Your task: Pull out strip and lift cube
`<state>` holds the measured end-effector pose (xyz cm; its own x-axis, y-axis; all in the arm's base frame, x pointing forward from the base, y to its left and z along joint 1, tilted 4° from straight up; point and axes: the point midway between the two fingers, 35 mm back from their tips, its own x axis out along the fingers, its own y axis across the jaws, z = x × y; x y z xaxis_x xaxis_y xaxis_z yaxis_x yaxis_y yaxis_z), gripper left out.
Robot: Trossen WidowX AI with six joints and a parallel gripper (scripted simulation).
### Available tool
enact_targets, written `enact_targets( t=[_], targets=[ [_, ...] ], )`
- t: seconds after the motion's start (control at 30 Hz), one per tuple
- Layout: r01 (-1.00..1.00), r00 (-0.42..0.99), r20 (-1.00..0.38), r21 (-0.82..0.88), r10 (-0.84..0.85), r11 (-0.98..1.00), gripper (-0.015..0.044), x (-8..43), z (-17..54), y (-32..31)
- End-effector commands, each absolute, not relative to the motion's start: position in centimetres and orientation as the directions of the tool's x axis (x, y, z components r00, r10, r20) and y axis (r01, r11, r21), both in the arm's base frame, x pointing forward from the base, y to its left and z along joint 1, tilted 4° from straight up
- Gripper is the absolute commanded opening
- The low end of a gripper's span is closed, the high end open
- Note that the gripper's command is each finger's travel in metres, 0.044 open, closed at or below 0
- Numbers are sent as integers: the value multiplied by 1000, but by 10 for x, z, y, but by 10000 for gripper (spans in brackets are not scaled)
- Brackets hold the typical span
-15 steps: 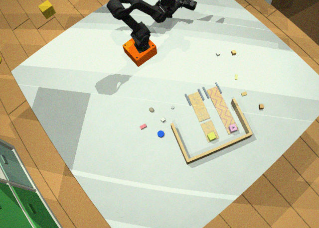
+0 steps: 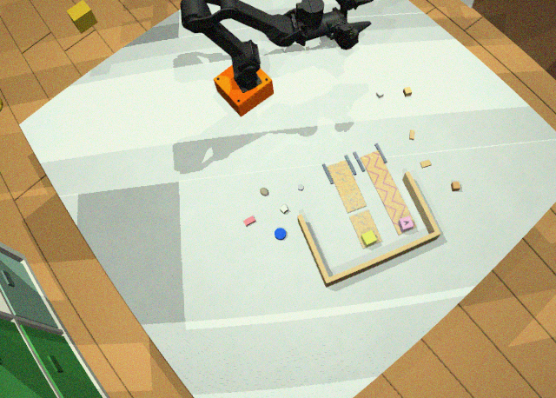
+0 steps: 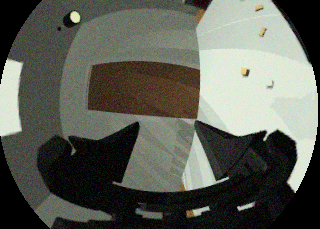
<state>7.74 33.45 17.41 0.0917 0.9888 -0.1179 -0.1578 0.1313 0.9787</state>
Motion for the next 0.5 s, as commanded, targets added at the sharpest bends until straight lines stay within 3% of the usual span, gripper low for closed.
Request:
enact_targets(
  t=[0.0, 0.23, 0.47],
  targets=[
    [-335, 347, -203, 885, 915, 324, 400, 152, 170, 307],
    [-411, 601, -317, 665, 734, 624, 400, 225, 164, 251],
    [-347, 764, -427, 359, 483, 866, 400, 274, 160, 177]
  ],
)
